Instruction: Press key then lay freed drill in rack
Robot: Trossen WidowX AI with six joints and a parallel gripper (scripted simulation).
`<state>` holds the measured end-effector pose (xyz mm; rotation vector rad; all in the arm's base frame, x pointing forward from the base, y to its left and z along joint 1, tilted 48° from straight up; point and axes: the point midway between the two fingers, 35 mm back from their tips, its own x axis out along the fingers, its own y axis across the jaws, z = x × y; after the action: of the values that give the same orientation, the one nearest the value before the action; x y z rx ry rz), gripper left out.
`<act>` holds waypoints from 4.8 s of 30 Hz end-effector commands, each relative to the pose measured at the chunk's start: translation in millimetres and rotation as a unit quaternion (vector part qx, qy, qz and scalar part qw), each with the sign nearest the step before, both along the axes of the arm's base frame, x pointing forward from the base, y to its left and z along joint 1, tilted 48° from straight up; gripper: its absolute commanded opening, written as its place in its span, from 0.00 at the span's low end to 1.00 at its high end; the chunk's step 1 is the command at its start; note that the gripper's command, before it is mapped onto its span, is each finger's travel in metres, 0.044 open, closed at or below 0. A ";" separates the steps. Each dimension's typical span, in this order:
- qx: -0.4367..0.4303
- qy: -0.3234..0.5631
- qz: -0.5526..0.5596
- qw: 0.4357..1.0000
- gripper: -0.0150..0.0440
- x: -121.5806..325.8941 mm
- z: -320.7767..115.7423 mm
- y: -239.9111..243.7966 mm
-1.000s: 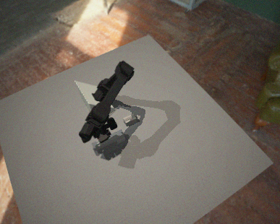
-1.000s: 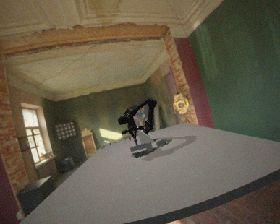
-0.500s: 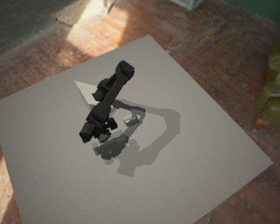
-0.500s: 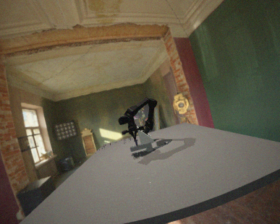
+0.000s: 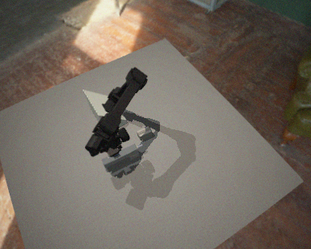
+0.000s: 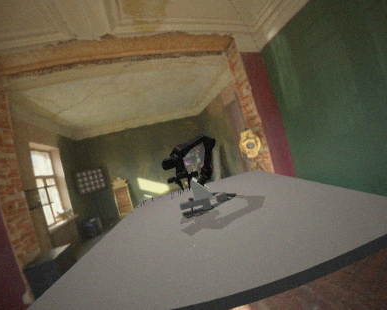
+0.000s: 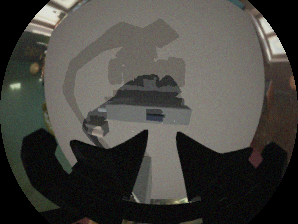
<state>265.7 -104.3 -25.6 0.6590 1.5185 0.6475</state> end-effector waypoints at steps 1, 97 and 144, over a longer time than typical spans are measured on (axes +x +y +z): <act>-0.003 -0.003 0.000 1.000 0.74 3.1 20.2 -25.6; 0.027 -0.527 0.476 0.703 0.29 -0.6 29.0 189.9; 0.032 -0.524 0.475 0.706 0.30 -0.9 59.2 216.9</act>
<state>264.8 113.2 34.3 -0.5450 0.6033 1.5249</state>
